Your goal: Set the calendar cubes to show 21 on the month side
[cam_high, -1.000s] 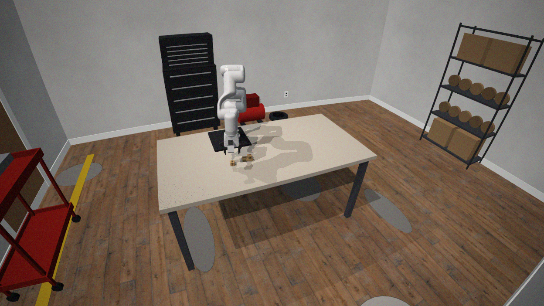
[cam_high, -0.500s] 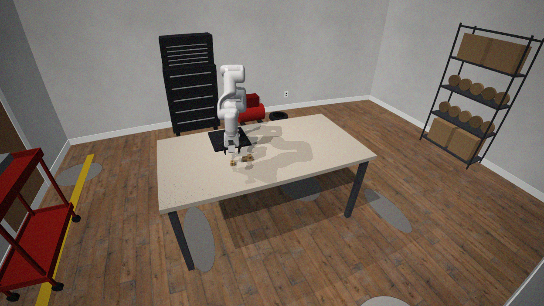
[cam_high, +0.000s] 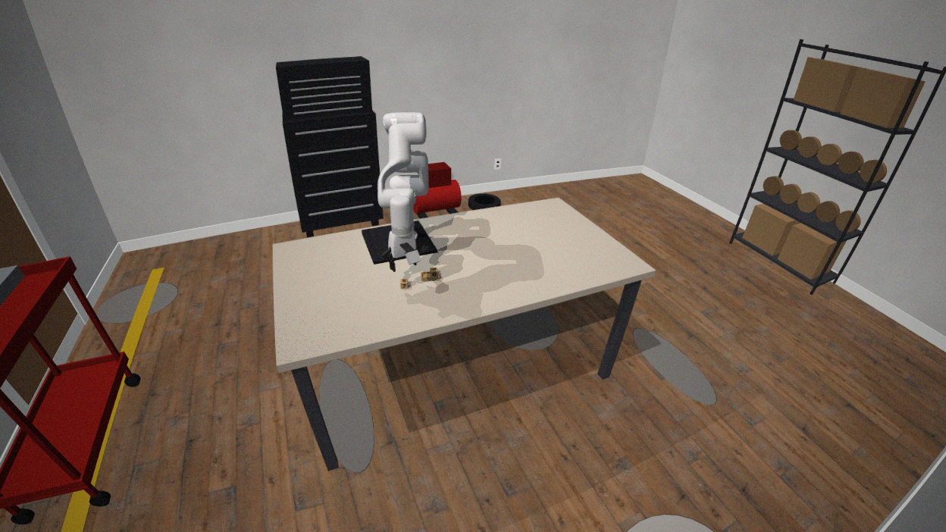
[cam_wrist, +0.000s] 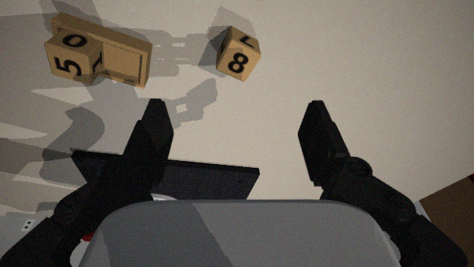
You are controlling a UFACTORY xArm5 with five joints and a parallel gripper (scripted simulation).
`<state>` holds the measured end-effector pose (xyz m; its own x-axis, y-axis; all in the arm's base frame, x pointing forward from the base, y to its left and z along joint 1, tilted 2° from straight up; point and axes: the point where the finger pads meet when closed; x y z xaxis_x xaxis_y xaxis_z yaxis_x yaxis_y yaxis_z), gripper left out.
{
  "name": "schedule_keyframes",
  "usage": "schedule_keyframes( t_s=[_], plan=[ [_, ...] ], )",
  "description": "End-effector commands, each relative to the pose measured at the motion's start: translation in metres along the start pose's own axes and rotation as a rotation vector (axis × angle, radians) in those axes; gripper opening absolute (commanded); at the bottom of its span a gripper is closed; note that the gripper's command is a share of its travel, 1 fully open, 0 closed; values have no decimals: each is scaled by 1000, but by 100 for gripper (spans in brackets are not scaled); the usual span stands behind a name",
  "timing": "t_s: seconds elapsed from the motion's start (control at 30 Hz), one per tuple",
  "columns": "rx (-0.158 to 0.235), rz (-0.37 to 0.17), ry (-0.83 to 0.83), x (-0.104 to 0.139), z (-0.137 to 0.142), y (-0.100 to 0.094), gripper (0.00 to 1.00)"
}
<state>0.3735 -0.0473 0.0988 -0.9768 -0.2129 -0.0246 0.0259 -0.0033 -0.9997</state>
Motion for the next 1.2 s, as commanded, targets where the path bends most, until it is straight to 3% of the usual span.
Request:
schedule_keyframes(
  t_s=[0.0,0.07,0.13,0.53,0.63,0.7,1.17],
  plan=[
    [1,3,-138,-1,1,-1,100],
    [1,3,-138,-1,1,-1,100],
    [2,3,-271,-1,1,-1,100],
    [2,3,-699,-1,1,-2,100],
    [2,3,-727,-1,1,-2,100],
    [3,3,-864,-1,1,-2,100],
    [3,2,-1310,-1,1,-2,100]
  ],
)
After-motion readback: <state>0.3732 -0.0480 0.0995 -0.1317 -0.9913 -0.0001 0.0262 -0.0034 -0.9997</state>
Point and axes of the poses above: the point where the finger pads meet when closed, its own y axis out along the fingers, its own z axis across the jaws, x = y × z, and after that the axes turned 6 degrees about y, right-handed
